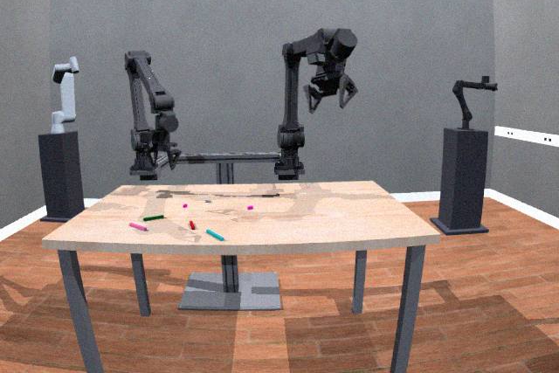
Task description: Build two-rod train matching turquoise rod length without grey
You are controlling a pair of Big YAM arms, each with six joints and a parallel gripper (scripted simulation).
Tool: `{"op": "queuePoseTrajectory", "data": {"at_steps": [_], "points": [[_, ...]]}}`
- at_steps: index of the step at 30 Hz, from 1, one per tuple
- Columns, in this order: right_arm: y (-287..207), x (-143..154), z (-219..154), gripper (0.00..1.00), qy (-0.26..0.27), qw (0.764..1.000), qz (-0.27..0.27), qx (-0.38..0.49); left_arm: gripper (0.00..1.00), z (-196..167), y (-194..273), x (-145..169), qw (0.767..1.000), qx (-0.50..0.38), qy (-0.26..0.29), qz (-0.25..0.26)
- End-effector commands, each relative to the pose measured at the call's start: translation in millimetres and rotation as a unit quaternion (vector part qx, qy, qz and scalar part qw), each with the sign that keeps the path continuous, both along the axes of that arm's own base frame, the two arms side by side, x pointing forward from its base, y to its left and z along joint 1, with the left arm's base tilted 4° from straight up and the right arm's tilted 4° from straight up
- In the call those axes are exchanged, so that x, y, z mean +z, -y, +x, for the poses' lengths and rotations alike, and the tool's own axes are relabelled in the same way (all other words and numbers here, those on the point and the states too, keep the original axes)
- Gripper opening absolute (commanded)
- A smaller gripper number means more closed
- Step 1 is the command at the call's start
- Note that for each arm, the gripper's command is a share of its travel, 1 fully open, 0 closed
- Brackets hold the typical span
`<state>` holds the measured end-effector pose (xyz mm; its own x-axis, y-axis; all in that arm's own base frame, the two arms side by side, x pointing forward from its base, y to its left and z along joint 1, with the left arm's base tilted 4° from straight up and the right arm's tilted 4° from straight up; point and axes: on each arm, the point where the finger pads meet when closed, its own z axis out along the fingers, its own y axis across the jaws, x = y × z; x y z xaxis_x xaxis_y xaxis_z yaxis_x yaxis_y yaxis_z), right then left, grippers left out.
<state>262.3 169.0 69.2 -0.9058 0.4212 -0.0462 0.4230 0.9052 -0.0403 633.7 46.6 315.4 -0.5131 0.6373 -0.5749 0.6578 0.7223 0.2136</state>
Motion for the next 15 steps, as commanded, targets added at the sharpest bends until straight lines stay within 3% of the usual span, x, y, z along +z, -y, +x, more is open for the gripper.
{"op": "queuePoseTrajectory", "data": {"at_steps": [1, 6, 10, 12, 14, 15], "points": [[-53, -26, -17, 1.00, 0.011, 0.999, 0.006, 0.036, 1.00, -6, -71, 29, 0.993, 0.110, 0.049, -0.014], [-110, -62, -66, 1.00, 0.013, 0.994, 0.009, 0.112, 1.00, -55, -211, 54, 0.953, 0.281, 0.111, -0.011], [-143, -85, -109, 1.00, 0.015, 0.986, 0.014, 0.166, 1.00, -122, -314, 77, 0.898, 0.408, 0.165, -0.005], [-150, -96, -128, 1.00, 0.014, 0.982, 0.013, 0.186, 1.00, -159, -355, 88, 0.865, 0.464, 0.191, -0.001], [-150, -96, -128, 1.00, 0.014, 0.982, 0.013, 0.186, 1.00, -159, -355, 88, 0.865, 0.464, 0.191, -0.001], [-160, -97, -134, 1.00, 0.017, 0.981, 0.019, 0.194, 1.00, -183, -377, 94, 0.845, 0.494, 0.206, 0.002]]}}
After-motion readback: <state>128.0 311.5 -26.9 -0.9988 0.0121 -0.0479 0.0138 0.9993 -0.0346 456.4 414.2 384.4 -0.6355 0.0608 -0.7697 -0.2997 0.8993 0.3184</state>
